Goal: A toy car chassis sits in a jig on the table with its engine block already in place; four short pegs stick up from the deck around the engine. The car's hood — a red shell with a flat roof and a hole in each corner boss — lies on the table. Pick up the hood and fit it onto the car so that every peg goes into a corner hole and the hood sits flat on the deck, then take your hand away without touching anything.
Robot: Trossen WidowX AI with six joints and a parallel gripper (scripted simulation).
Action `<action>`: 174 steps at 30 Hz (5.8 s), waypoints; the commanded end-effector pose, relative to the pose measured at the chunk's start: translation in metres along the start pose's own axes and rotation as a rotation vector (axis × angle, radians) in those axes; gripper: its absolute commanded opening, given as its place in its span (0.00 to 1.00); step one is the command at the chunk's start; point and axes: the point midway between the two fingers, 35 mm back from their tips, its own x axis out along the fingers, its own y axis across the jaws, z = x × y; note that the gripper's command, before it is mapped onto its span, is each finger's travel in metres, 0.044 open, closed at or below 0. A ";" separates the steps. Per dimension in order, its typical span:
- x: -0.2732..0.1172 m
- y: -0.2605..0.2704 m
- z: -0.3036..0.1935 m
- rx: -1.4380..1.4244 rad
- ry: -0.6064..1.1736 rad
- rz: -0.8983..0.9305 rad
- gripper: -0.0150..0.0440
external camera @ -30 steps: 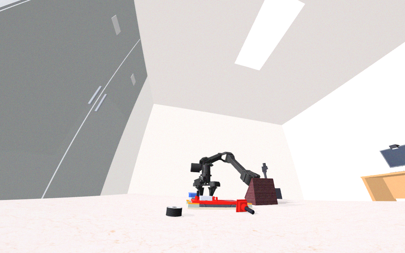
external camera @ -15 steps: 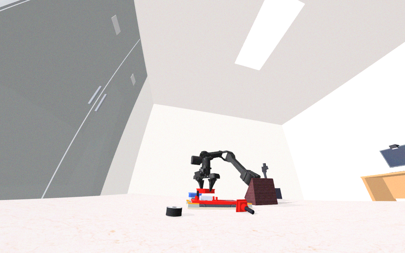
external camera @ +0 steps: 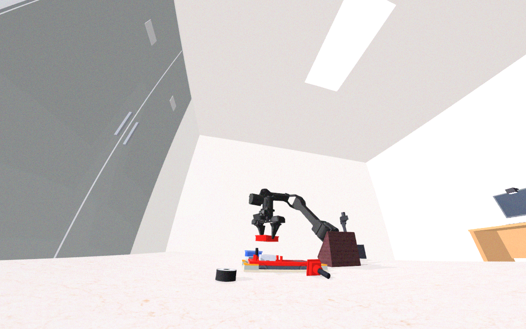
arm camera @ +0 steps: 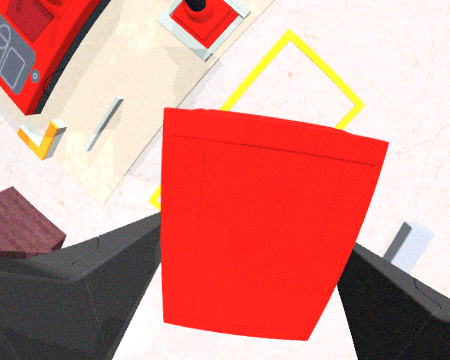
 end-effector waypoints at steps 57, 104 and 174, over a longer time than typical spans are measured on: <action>-0.008 0.161 0.172 0.668 -0.011 0.008 0.25; 0.042 0.163 0.170 0.668 -0.011 0.006 0.25; 0.061 0.163 0.171 0.672 -0.008 0.009 1.00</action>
